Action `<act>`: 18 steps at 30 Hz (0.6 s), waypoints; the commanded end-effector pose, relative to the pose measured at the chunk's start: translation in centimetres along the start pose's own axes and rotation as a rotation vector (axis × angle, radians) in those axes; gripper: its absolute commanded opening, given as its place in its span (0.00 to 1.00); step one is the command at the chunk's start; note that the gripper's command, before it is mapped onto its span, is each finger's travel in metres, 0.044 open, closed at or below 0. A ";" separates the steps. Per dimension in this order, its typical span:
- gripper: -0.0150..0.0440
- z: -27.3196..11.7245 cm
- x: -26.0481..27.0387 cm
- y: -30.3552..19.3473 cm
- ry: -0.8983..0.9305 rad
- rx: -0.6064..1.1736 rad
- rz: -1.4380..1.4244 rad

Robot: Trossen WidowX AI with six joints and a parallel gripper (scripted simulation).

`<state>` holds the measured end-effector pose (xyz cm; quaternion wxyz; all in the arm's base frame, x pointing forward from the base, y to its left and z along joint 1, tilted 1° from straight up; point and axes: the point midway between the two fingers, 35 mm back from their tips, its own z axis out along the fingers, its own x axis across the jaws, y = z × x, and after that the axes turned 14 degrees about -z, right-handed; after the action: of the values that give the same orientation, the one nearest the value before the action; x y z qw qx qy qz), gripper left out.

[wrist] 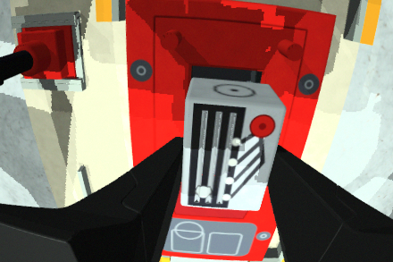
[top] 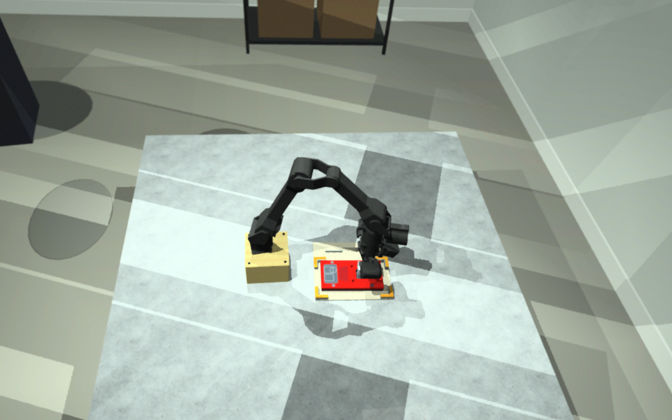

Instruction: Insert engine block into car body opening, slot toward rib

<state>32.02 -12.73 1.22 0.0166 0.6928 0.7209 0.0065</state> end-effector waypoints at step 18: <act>0.52 0.4 0.1 0.0 0.005 -0.003 -0.013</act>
<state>32.03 -12.74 0.90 0.0166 0.6909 0.7227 0.0065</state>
